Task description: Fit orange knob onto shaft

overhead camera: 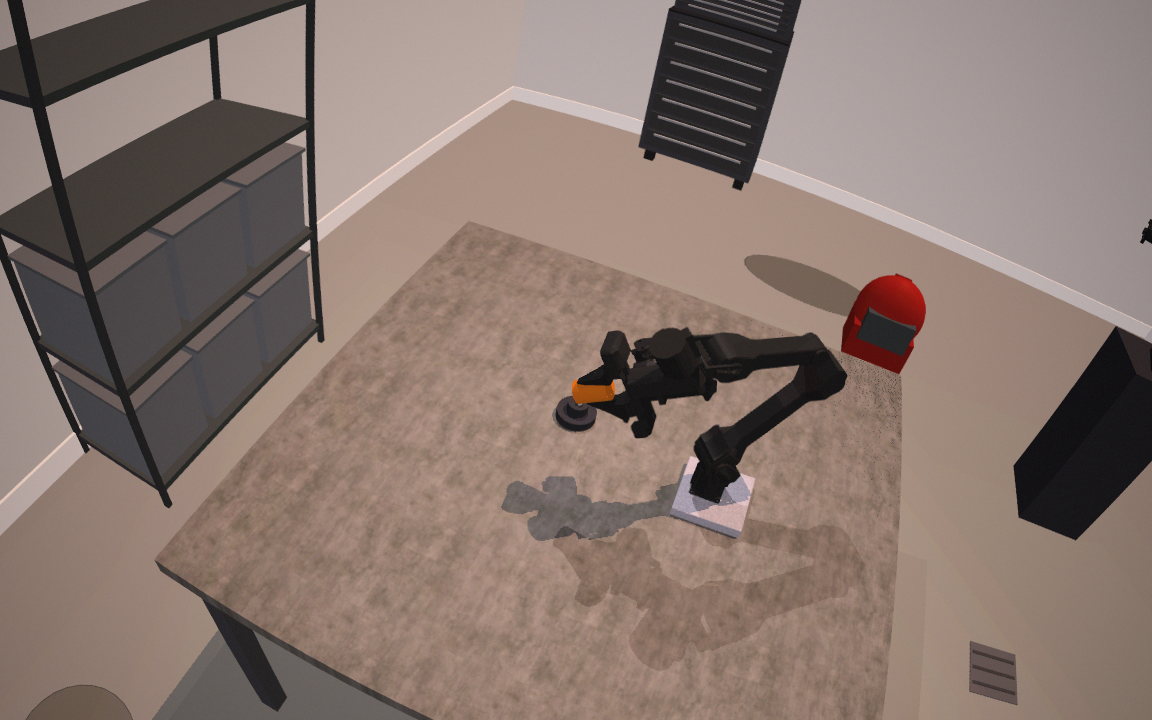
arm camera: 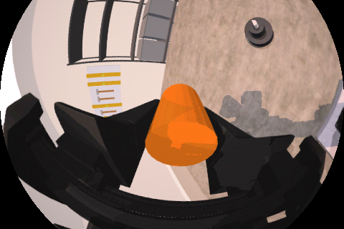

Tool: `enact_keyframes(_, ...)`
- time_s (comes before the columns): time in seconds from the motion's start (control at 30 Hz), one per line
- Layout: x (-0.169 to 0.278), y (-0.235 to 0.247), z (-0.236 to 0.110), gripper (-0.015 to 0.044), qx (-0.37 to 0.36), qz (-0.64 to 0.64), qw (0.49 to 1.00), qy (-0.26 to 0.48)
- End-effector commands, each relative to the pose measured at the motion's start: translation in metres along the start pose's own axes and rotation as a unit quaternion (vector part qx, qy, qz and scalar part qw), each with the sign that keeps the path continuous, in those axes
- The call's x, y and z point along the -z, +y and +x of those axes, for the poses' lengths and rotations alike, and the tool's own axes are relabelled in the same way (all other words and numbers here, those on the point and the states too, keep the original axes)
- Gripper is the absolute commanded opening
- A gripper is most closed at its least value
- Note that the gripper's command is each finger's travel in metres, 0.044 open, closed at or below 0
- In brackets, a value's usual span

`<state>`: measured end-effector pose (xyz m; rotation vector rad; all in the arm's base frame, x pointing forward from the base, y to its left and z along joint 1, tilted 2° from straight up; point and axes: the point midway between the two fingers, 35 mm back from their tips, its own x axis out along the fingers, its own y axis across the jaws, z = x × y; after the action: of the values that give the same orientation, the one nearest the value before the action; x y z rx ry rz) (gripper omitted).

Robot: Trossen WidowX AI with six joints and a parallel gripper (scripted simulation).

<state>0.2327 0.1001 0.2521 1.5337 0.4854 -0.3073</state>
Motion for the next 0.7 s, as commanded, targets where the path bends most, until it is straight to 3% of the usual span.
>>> enact_keyframes(0.0, 0.000, 0.001, 0.000, 0.0000, -0.004, 0.001, 1.000, 0.001)
enact_keyframes(0.23, 0.000, -0.007, 0.006, 0.0000, 0.026, 0.001, 1.000, 0.001)
enact_keyframes(0.67, 0.000, -0.023, 0.025, 0.0000, 0.171, -0.001, 0.985, 0.000)
